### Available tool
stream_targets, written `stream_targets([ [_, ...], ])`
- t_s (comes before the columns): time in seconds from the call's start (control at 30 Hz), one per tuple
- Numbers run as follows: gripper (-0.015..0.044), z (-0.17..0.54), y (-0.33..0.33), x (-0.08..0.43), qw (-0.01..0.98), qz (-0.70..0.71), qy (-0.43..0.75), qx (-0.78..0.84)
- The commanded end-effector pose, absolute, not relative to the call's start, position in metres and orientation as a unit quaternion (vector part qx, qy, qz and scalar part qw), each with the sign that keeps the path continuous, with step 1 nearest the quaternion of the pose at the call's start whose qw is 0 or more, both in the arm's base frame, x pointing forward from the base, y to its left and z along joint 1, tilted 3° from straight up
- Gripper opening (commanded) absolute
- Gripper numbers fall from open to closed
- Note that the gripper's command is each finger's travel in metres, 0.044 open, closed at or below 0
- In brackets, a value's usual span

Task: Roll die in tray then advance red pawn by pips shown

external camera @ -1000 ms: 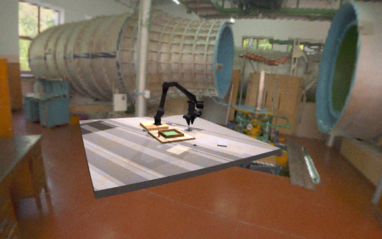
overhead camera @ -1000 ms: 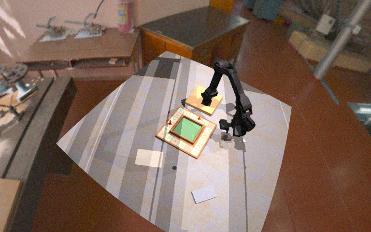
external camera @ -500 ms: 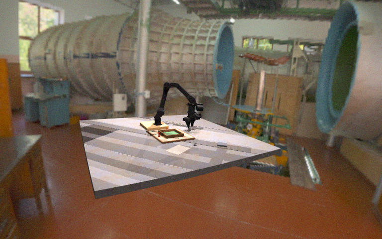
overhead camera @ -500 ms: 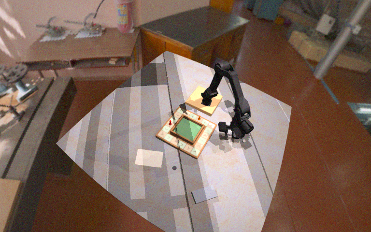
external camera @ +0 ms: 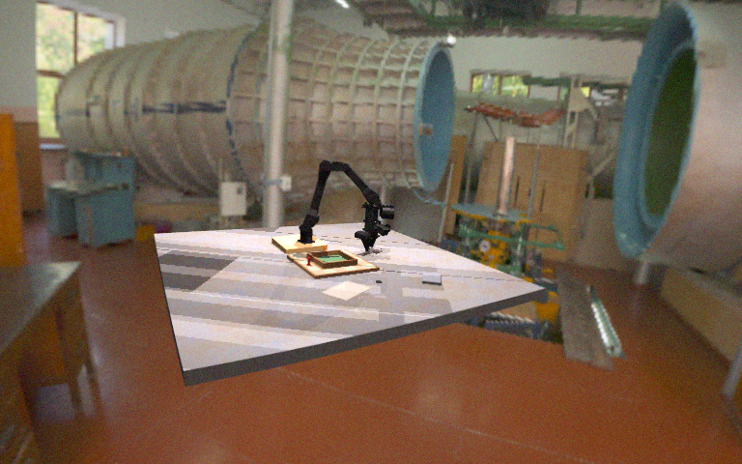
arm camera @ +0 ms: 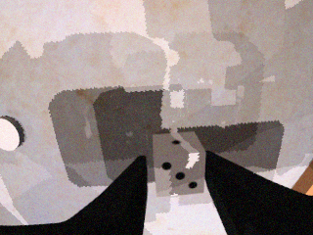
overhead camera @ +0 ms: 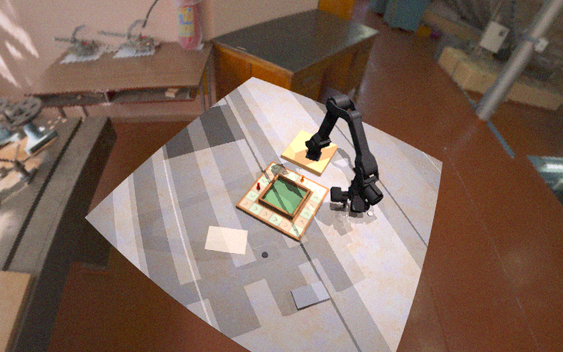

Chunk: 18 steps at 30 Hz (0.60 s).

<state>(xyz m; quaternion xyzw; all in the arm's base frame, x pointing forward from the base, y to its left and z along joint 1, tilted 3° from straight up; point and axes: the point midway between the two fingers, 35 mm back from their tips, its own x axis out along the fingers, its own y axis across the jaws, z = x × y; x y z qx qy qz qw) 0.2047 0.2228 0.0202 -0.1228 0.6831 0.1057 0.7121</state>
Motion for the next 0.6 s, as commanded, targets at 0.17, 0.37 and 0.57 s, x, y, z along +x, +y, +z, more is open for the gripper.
stream_targets([
  [0.17,0.0071,0.02,0.222,0.205,0.713,0.106,0.681,-0.126],
  [0.37,0.0,0.037,0.227,0.208,0.713,0.106,0.681,-0.125],
  [0.57,0.0,0.069,0.233,0.21,0.713,0.106,0.681,-0.125],
])
